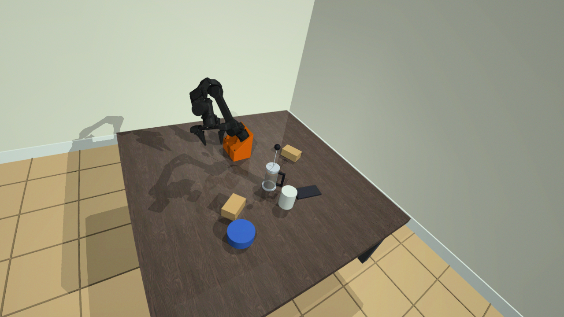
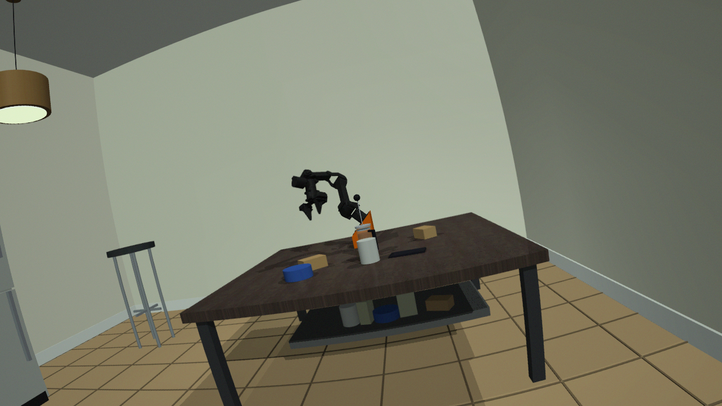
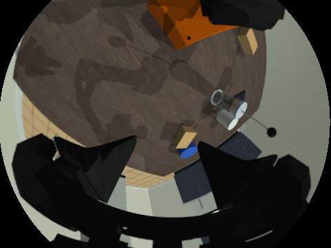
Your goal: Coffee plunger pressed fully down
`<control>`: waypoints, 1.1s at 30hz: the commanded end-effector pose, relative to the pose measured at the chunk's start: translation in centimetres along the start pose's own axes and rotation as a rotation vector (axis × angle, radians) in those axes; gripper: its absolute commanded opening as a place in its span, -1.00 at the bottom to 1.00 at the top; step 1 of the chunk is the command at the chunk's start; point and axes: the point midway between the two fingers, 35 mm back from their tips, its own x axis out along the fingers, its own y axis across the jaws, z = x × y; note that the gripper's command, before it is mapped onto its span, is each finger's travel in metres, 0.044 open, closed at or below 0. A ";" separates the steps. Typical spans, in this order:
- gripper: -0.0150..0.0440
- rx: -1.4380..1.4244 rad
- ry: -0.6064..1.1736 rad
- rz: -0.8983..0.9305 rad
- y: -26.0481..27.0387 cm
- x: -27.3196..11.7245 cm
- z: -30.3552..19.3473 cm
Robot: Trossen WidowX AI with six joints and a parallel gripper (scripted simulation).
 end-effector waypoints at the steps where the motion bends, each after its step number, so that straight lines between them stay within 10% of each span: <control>1: 0.95 0.011 0.000 -0.001 -0.1 0.1 -0.1; 33: 1.00 1.326 0.018 -0.265 -18.1 2.2 -4.6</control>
